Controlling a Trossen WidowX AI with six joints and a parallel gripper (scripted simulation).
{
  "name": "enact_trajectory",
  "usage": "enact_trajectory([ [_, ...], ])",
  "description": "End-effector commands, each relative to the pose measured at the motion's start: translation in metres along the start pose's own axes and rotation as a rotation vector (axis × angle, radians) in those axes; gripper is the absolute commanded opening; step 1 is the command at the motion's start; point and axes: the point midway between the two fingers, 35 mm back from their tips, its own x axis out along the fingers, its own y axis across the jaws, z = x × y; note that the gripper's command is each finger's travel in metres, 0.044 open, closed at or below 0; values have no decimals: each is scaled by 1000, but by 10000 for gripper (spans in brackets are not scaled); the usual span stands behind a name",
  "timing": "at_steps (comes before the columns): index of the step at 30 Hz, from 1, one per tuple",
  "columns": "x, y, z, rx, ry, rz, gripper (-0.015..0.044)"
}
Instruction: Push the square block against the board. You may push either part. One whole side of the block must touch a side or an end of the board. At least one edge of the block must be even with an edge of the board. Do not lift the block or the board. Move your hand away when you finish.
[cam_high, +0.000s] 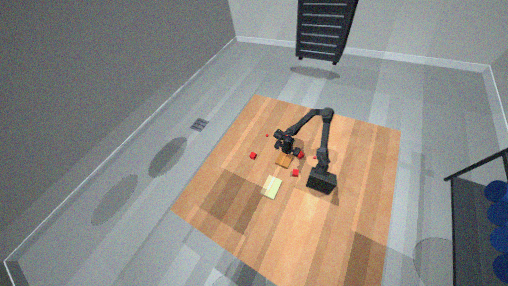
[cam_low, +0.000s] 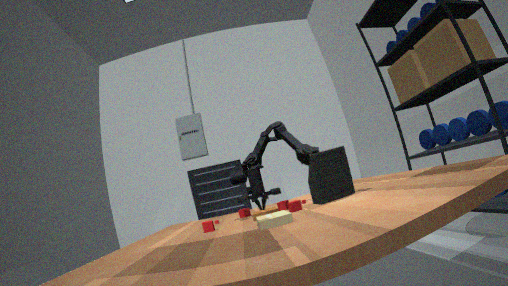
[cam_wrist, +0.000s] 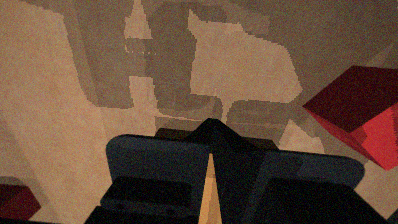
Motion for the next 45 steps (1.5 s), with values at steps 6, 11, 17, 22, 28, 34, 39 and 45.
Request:
enact_trajectory([
  [6,2,-3,-14,-6,4,-11,0],
  [11,2,-4,-20,-6,4,-10,0],
  [17,2,-5,-27,-7,3,-10,0],
  [22,2,-6,-33,-7,1,-10,0],
  [28,2,-7,-39,-7,0,-10,0],
  [34,2,-6,-37,-7,0,-10,0],
  [39,2,-5,-29,-7,0,-10,0],
  [45,2,-4,-20,-7,-1,-9,0],
])
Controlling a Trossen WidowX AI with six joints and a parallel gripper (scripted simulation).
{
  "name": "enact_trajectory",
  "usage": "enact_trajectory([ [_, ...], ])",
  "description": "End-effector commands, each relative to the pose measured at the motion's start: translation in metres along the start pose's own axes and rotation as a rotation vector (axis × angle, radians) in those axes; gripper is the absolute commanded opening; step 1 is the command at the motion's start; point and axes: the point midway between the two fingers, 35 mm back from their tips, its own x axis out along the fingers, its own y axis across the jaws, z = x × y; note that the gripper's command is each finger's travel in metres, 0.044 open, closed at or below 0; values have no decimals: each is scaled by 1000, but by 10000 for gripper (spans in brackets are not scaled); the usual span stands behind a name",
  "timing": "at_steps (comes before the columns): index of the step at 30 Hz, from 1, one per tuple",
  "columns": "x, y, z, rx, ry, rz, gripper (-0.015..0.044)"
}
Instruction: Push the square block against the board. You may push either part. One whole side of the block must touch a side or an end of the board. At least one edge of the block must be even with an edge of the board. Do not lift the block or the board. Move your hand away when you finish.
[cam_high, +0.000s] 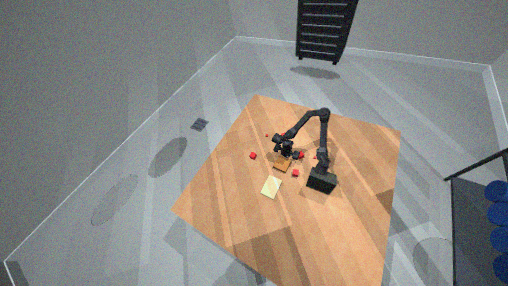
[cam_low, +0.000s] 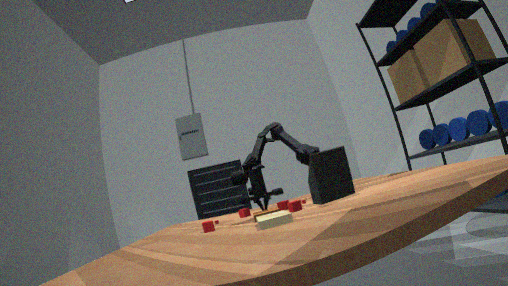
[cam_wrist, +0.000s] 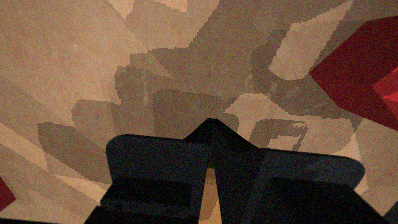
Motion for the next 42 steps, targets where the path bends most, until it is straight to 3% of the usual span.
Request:
enact_trajectory([
  [1,-2,3,8,3,1,10,0],
  [23,-3,2,34,2,-5,1,0],
  [28,-56,1,34,3,-2,11,0],
  [42,-58,-1,5,3,-4,11,0],
])
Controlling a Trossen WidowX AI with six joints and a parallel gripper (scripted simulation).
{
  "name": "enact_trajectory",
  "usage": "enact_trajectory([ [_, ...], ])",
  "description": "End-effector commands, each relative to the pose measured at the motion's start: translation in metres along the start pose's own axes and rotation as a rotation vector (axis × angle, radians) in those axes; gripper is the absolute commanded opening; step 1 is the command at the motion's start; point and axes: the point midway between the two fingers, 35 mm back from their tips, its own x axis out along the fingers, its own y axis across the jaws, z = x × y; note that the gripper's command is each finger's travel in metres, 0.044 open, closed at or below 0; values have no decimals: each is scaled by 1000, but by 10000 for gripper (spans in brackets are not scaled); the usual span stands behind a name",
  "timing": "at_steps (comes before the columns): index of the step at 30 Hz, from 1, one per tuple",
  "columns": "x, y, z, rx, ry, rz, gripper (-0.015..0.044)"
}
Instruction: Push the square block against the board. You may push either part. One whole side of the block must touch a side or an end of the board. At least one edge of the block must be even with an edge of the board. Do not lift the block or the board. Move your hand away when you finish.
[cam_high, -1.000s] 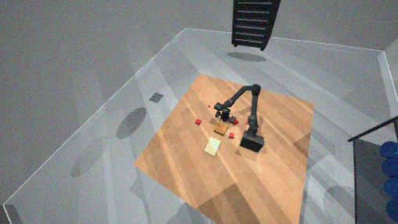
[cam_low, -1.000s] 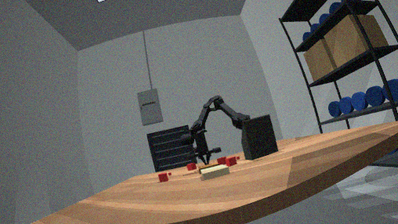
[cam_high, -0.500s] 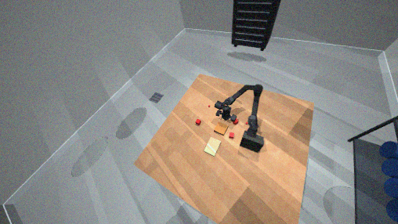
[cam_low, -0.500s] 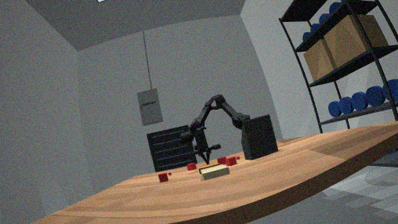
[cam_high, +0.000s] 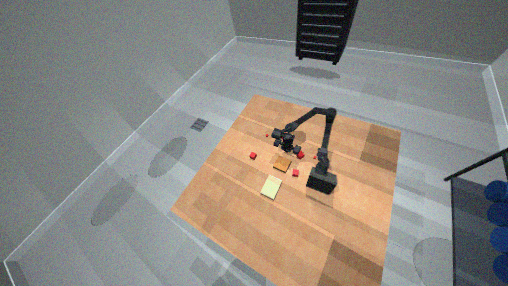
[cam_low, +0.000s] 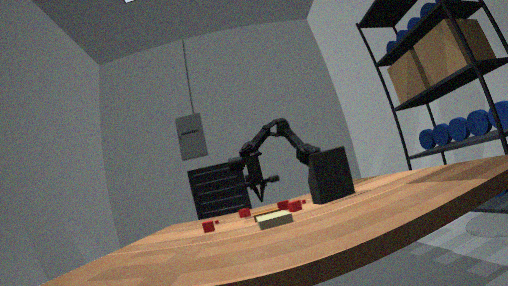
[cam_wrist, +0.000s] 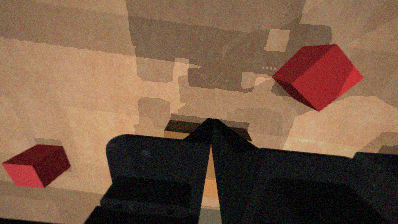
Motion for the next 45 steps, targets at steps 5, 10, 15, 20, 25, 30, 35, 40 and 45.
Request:
enact_trajectory([
  [5,48,-3,-6,10,-2,-11,0],
  [10,57,-4,-5,11,-3,-11,0],
  [15,57,-3,-8,11,-2,-11,0],
  [20,57,-1,-13,11,1,-11,0],
  [25,57,0,-19,12,3,-10,0],
  [30,57,1,-25,12,5,-10,0],
  [35,57,2,-30,12,7,-10,0],
  [40,57,3,-36,12,9,-10,0],
  [45,57,4,-41,12,11,-10,0],
])
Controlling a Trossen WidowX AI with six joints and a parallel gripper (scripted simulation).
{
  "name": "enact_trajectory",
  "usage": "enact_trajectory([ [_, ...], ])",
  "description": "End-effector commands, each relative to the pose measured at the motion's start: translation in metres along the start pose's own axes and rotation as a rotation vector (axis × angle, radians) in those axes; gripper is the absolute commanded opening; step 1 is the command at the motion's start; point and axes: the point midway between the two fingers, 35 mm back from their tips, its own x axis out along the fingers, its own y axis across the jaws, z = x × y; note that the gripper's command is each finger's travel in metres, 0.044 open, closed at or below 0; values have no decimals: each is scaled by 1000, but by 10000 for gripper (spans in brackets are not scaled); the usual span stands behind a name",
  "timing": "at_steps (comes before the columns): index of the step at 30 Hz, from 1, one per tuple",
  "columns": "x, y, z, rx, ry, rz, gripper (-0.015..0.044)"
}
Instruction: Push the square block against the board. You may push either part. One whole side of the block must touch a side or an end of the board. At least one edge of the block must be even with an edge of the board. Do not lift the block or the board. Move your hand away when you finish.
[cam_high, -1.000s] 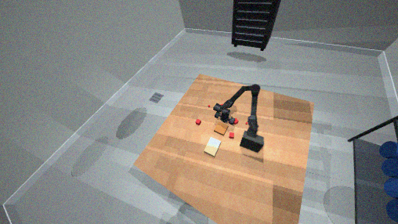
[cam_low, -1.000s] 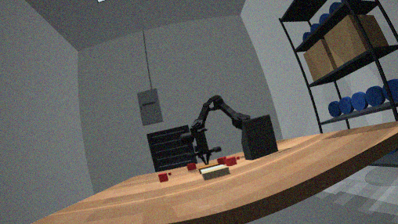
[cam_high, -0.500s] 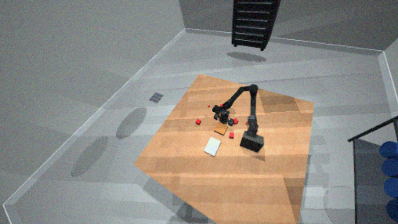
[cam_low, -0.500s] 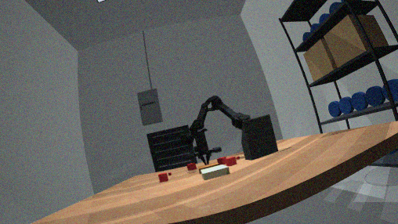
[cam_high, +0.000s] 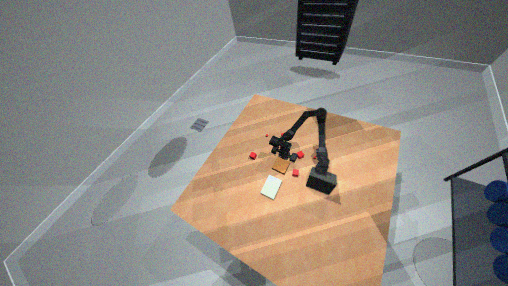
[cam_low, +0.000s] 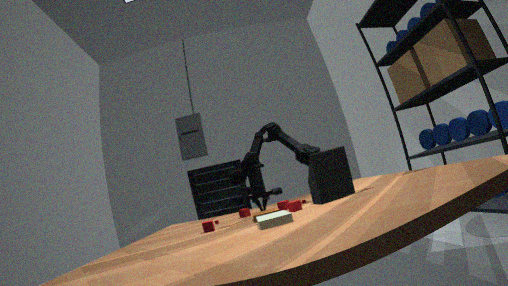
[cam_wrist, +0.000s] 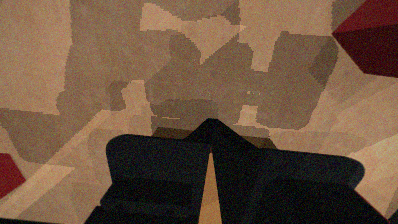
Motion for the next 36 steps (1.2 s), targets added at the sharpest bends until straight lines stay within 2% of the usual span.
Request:
enact_trajectory([
  [1,1,1,-7,0,5,-5,0],
  [36,1,2,-47,0,11,-5,0],
])
